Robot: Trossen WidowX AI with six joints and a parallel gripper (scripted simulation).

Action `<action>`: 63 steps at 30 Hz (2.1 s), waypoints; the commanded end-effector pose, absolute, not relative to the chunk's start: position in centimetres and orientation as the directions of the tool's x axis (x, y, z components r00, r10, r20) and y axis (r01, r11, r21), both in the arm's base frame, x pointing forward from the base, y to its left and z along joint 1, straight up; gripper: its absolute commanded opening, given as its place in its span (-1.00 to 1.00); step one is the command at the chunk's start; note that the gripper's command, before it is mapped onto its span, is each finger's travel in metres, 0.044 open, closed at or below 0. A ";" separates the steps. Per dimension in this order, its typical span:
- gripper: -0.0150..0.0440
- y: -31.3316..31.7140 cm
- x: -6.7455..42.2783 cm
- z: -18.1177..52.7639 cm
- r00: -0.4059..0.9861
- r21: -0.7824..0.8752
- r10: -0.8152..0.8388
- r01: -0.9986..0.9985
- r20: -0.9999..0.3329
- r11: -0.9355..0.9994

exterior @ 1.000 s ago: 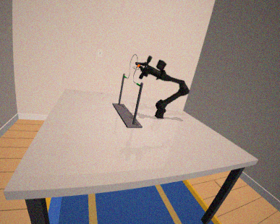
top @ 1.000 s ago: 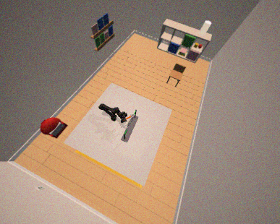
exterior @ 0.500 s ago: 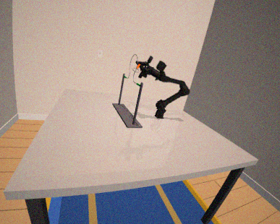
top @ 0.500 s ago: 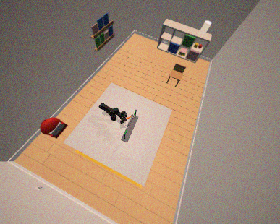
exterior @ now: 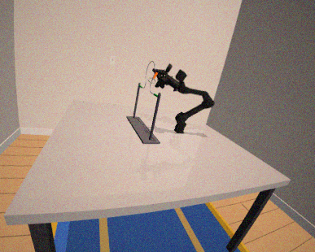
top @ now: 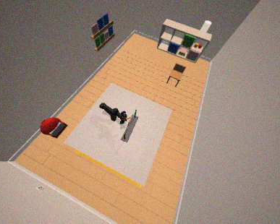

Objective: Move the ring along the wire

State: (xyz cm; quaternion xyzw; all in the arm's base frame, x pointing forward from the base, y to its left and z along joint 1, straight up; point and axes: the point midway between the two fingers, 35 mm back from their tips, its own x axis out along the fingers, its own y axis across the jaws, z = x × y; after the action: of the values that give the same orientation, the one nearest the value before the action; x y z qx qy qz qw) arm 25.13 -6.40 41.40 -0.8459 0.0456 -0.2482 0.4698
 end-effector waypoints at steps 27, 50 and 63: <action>-1.00 -9.1 25.4 35.0 0.881 -0.966 -0.418 0.138 0.221 -0.220; -1.00 -8.1 25.5 26.6 0.887 -0.935 -0.458 0.105 -0.066 0.340; -1.00 -5.5 25.4 22.4 0.886 -0.777 -0.405 0.087 -0.226 0.623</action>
State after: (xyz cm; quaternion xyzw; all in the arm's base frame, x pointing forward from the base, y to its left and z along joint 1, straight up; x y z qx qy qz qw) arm 25.46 -6.02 23.28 -0.4351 0.1856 -0.1452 0.8690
